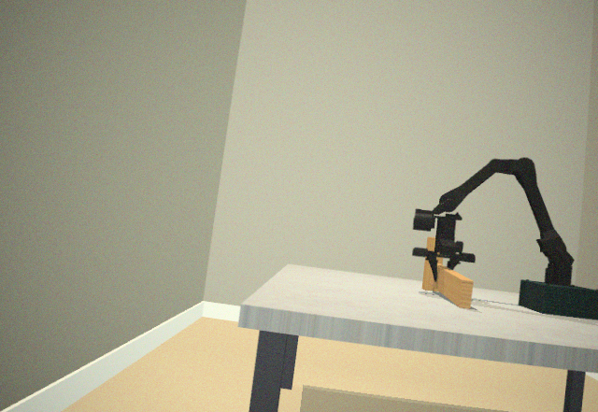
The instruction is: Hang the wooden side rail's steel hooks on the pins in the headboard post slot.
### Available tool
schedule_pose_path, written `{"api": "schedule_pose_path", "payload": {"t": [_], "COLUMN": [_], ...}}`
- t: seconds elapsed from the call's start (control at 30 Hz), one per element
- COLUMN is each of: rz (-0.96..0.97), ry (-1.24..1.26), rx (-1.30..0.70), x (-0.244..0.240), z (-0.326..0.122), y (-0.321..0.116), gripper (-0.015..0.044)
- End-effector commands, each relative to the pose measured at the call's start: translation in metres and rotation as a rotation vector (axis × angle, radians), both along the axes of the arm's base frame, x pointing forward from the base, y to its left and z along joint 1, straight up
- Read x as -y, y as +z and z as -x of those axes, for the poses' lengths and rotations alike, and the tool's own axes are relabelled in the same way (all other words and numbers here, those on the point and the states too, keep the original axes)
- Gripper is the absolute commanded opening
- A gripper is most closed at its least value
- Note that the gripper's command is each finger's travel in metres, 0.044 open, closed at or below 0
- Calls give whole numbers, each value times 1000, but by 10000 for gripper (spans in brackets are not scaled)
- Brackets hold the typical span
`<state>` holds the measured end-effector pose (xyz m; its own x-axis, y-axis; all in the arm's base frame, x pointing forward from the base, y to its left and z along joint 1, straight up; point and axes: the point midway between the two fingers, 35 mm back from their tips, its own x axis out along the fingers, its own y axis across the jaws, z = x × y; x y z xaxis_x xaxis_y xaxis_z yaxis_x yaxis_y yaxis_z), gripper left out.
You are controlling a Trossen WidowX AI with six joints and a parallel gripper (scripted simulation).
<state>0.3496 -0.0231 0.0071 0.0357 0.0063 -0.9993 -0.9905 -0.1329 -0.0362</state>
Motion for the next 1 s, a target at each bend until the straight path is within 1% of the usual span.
{"api": "schedule_pose_path", "payload": {"t": [0.0, 0.97], "rz": [5, 5], "ry": [2, 2], "rx": [5, 5], "x": [2, 5], "z": [0, -3], "y": [1, 3], "gripper": [0, 0]}}
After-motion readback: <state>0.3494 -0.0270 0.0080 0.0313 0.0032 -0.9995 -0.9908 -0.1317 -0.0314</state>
